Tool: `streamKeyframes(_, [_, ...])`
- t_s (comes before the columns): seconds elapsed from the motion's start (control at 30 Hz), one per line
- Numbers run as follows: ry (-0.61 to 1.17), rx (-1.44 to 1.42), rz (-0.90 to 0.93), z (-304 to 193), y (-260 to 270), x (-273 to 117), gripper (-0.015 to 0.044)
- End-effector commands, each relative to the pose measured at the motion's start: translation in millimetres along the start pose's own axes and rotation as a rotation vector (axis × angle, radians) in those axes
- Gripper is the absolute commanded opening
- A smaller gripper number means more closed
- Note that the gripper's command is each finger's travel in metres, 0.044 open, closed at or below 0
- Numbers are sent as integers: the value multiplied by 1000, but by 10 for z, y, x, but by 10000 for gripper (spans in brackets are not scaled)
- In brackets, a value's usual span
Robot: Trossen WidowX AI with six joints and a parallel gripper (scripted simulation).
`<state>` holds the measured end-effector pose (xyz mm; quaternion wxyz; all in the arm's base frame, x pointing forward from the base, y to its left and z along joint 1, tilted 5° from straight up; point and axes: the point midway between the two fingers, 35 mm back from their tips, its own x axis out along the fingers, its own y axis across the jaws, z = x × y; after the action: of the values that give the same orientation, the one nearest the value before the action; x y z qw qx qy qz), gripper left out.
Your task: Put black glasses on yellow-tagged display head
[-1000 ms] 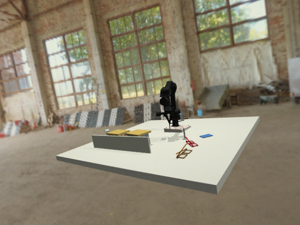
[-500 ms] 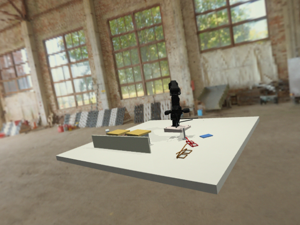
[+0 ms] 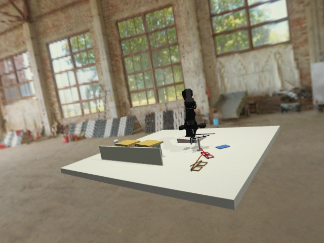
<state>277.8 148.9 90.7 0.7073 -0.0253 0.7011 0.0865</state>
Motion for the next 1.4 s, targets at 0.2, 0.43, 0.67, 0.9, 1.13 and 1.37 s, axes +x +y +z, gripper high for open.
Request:
streamKeyframes(0.2, [5,4,1,-33,-12,159,0])
streamKeyframes(0.43, [5,4,0,-92,-64,160,0])
streamKeyframes(0.67, [5,4,0,-111,-82,160,0])
streamKeyframes(0.9, [6,4,0,-144,-110,160,0])
streamKeyframes(1.13, [6,4,0,-177,-136,160,0])
streamKeyframes(1.37, [6,4,-1,-212,-160,161,0])
